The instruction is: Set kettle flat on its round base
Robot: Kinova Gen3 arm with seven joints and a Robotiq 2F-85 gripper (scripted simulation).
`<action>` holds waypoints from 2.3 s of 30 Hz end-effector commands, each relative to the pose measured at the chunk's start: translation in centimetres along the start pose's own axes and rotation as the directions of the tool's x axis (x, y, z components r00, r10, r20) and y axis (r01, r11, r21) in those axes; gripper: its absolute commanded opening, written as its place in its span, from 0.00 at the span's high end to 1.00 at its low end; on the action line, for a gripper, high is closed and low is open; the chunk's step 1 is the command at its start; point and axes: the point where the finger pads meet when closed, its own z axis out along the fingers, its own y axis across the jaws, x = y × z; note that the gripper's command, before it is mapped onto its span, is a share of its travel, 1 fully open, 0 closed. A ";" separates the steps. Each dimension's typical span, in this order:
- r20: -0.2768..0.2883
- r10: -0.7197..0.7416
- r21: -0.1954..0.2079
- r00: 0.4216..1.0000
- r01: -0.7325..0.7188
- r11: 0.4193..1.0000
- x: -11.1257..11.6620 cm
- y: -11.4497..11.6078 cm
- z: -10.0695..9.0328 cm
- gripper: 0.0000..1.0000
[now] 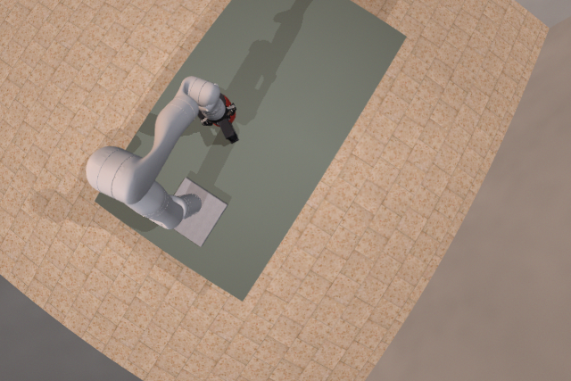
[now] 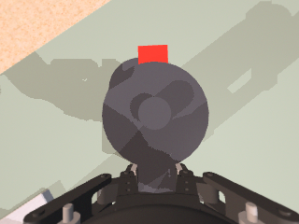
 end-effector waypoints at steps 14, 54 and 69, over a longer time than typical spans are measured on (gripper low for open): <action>0.000 -0.013 -0.001 1.000 0.013 1.000 3.9 -1.9 0.0 1.00; 0.000 -0.013 -0.001 1.000 0.013 1.000 7.0 -3.3 0.0 1.00; 0.000 -0.013 -0.001 1.000 0.013 1.000 7.0 -3.3 0.0 1.00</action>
